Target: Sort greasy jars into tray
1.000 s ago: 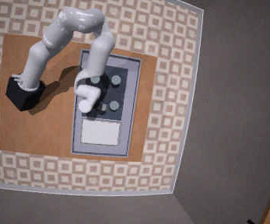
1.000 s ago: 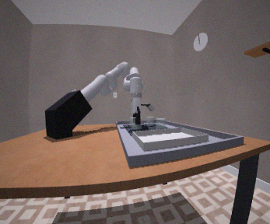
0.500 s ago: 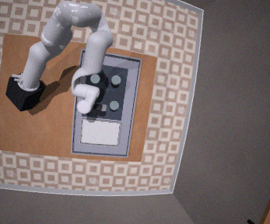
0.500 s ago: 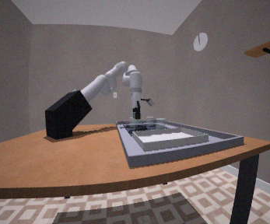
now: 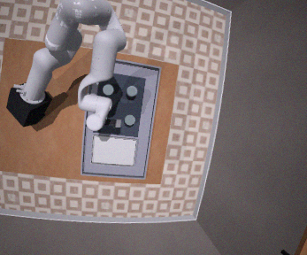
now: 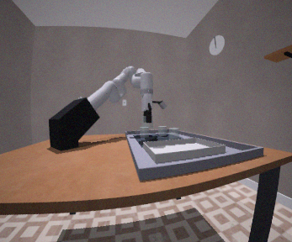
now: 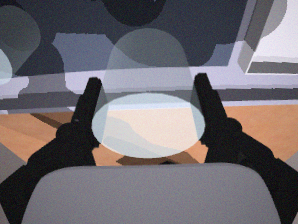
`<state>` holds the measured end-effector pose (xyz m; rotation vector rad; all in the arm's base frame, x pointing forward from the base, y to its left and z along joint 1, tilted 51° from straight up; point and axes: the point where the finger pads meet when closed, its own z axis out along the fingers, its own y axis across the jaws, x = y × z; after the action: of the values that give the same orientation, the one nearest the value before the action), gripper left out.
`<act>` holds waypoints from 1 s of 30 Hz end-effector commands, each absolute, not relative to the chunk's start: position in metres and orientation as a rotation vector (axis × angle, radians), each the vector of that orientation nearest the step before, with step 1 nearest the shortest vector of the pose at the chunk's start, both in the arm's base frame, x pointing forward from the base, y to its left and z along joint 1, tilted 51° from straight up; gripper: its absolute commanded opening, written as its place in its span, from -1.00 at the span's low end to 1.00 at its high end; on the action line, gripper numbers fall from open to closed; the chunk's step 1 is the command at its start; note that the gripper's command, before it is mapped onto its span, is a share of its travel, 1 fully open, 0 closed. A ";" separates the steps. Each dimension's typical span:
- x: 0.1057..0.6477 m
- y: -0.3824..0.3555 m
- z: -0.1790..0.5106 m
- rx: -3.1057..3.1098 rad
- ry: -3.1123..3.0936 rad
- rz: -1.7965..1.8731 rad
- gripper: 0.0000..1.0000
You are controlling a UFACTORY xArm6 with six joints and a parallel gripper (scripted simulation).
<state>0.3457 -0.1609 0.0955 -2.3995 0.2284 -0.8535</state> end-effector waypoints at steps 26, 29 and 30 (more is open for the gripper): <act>0.324 -0.207 0.118 -2.400 0.228 -0.856 -1.00; 0.328 -0.216 0.115 -2.400 0.228 -0.856 -1.00; 0.329 -0.219 0.114 -2.400 0.228 -0.856 -1.00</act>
<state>0.3240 -0.2062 0.1172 -2.3990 0.2286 -0.8534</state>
